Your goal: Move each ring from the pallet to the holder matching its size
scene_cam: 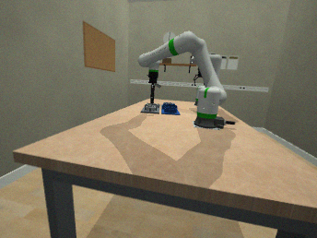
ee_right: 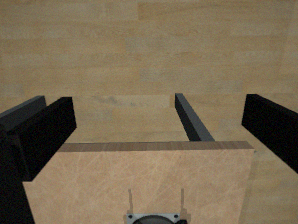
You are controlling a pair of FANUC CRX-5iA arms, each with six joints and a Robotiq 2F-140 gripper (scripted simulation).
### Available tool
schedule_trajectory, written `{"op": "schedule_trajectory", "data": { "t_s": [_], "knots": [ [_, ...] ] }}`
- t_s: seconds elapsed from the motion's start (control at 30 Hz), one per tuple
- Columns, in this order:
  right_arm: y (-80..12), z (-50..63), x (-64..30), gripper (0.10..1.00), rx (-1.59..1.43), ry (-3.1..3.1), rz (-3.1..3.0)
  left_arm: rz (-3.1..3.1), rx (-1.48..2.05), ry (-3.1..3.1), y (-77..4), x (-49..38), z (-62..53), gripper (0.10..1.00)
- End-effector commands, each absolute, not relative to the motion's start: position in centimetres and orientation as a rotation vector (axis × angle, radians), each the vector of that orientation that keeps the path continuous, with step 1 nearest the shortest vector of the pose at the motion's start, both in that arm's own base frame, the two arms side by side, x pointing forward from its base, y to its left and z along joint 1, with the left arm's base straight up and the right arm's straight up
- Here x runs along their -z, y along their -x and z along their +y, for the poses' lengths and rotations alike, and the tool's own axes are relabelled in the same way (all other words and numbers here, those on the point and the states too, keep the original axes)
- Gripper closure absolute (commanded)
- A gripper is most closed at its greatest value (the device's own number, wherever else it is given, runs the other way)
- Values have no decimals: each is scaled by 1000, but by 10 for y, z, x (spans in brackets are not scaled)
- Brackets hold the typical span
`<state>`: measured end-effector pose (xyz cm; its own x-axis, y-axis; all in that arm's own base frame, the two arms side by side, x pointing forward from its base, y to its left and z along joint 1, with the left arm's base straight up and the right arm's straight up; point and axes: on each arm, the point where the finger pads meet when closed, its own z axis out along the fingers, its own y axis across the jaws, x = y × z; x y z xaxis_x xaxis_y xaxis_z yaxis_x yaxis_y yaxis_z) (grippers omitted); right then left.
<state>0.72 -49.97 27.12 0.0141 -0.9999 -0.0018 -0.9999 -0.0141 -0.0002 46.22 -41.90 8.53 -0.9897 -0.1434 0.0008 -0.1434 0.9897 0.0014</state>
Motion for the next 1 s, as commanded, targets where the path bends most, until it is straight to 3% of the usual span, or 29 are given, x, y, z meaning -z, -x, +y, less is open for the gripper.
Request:
{"op": "schedule_trajectory", "data": {
  "t_s": [0.0, 0.2, 0.23, 0.67, 0.97],
  "knots": [
    [-7, -500, -272, 98, 0, 2237, 2206, -3133, 0, -226, -463, -98, -420, 504],
    [-7, -500, -272, 98, 0, 2237, 2206, -3133, 0, -226, -463, -101, -420, 504],
    [-7, -500, -272, 98, 0, 2237, 2206, -3133, 0, -226, -462, -101, -421, 629],
    [-7, -500, -272, 98, 0, 2237, 2206, -3133, 0, -226, -319, -99, -577, 629],
    [-7, -500, -272, 98, 0, 2237, 2206, -3133, 0, -226, -305, -73, -594, 629]
  ]
}}
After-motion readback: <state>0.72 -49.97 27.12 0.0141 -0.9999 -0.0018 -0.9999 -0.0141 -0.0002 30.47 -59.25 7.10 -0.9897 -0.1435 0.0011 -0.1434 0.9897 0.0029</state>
